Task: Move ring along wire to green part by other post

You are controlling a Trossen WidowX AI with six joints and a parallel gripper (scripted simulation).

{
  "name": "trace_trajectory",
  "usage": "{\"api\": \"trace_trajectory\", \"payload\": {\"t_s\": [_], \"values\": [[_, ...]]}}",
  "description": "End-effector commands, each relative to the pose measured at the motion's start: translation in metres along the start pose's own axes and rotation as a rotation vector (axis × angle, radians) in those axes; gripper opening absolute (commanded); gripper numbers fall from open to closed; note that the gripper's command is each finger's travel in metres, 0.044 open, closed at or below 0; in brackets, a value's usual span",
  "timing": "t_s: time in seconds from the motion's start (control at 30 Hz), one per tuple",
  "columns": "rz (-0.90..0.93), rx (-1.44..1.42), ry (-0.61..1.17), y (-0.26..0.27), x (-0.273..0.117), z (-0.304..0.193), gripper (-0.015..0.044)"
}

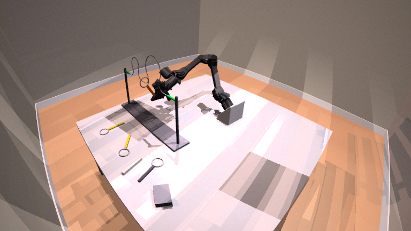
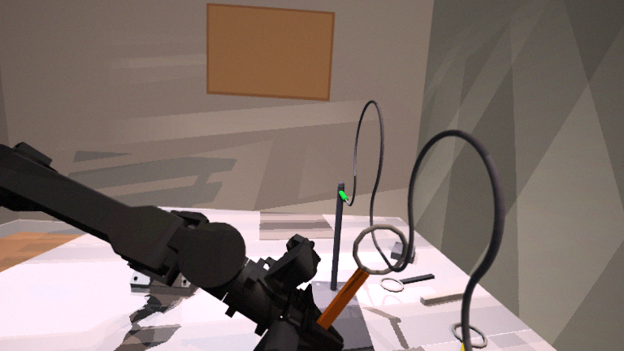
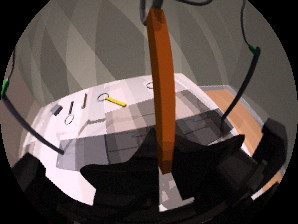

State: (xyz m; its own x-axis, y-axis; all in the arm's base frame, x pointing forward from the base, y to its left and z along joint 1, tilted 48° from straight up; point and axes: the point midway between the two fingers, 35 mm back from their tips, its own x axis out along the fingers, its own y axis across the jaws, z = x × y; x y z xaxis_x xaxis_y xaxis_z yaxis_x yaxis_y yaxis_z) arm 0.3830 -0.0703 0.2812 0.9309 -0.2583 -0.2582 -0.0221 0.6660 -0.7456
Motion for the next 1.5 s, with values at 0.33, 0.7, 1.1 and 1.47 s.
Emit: {"api": "trace_trajectory", "payload": {"t_s": [0.33, 0.7, 1.1, 1.47], "values": [[0.085, 0.152, 0.021, 0.034, -0.005, 0.0, -0.015], [0.199, 0.353, 0.046, 0.07, -0.014, 0.009, -0.015], [0.342, 0.608, 0.078, 0.107, -0.03, 0.03, -0.015], [0.476, 0.847, 0.108, 0.133, -0.049, 0.058, -0.015]]}}
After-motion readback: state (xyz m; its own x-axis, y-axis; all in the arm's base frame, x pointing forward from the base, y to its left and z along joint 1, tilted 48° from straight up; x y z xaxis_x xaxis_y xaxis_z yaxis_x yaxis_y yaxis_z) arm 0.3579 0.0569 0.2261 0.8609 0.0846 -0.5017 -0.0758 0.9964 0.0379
